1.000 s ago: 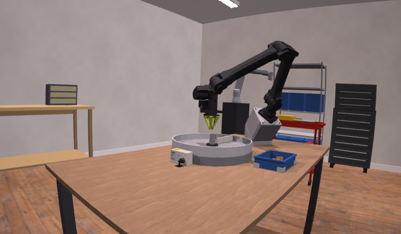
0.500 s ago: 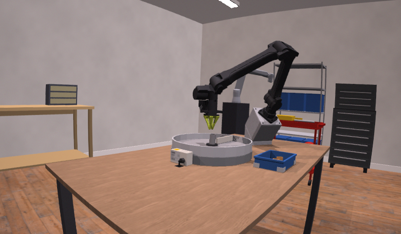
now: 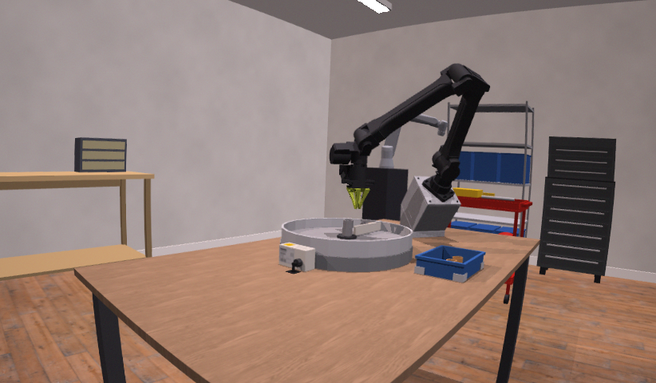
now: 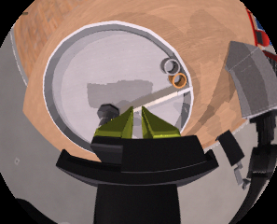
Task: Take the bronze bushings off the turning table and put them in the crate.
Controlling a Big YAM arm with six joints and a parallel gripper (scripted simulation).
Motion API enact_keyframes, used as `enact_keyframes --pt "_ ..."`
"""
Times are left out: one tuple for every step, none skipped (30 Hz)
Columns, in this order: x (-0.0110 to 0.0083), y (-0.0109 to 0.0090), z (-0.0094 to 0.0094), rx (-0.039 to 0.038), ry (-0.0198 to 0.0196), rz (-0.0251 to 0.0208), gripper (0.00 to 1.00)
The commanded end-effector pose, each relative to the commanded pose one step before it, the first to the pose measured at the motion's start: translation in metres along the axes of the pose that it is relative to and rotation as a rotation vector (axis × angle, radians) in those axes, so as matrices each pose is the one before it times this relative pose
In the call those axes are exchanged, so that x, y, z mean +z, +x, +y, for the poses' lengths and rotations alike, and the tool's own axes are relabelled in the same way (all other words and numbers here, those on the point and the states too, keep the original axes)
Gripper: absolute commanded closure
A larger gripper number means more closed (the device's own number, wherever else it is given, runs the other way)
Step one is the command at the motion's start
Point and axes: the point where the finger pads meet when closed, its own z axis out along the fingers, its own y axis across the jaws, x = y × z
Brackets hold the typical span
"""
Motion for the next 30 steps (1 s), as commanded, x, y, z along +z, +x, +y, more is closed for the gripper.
enact_keyframes --pt "-0.00778 -0.03043 -0.01393 -0.05485 -0.03373 -0.00757 0.88" --pt "0.00027 -0.00972 -0.01207 0.00076 0.00189 -0.00135 0.88" --pt "-0.00007 -0.00588 -0.00725 -0.00012 0.00065 -0.00132 0.88" --pt "-0.00002 -0.00636 -0.00862 -0.00018 0.00027 0.00002 0.88" --pt "0.00003 -0.00507 -0.00743 -0.00018 0.00013 0.00040 0.88" --pt "0.00002 -0.00158 -0.00248 -0.00006 -0.00013 0.00054 0.88" --pt "0.00000 0.00012 -0.00018 -0.00001 -0.00089 0.00198 0.88" --pt "0.00000 0.00011 0.00005 0.00000 -0.00028 0.00061 0.88" --pt "-0.00611 0.01059 0.02389 -0.06351 -0.02277 -0.01390 0.88" --pt "-0.00204 0.00134 0.00166 -0.00493 -0.00618 -0.00116 0.88" --pt "0.00000 0.00007 0.00003 0.00000 -0.00020 0.00043 0.88" --pt "0.00000 0.00059 -0.00129 0.00428 0.00484 0.00217 0.88" --pt "0.00299 0.00116 -0.00838 0.01108 0.01266 0.00549 0.88" --pt "-0.00165 -0.00377 -0.00472 0.01755 -0.00306 -0.00018 0.88" --pt "-0.00112 -0.00156 -0.00026 0.00445 -0.00288 -0.00129 0.88" --pt "0.00000 0.00000 0.00000 0.00000 0.00000 0.00000 0.88" --pt "0.00000 0.00000 0.00000 0.00000 0.00000 0.00000 0.88" --pt "0.00043 -0.00025 -0.00032 0.00106 0.00123 0.00046 0.88" --pt "0.00003 0.00000 -0.00001 0.00002 0.00007 0.00003 0.88" --pt "-0.00001 -0.00001 0.00001 0.00230 -0.00003 -0.00001 0.88" --pt "0.00001 0.00000 0.00000 0.00230 0.00001 0.00001 0.88" --pt "0.00000 0.00000 -0.00001 0.00043 0.00001 0.00000 0.88" --pt "0.00000 0.00000 0.00001 -0.00001 -0.00002 -0.00001 0.88" --pt "0.00000 0.00000 0.00000 -0.00001 0.00000 0.00000 0.88" --pt "0.00000 0.00000 -0.00001 0.00002 0.00001 0.00000 0.88" --pt "0.00000 0.00000 0.00000 0.00000 0.00000 0.00000 0.88" --pt "0.00000 0.00000 0.00001 -0.00001 -0.00001 -0.00001 0.88" --pt "0.00000 0.00000 0.00000 0.00000 0.00000 0.00000 0.88" --pt "0.00000 0.00000 0.00000 0.00001 0.00001 0.00000 0.88" --pt "0.00000 0.00000 0.00000 0.00000 -0.00001 0.00000 0.88"
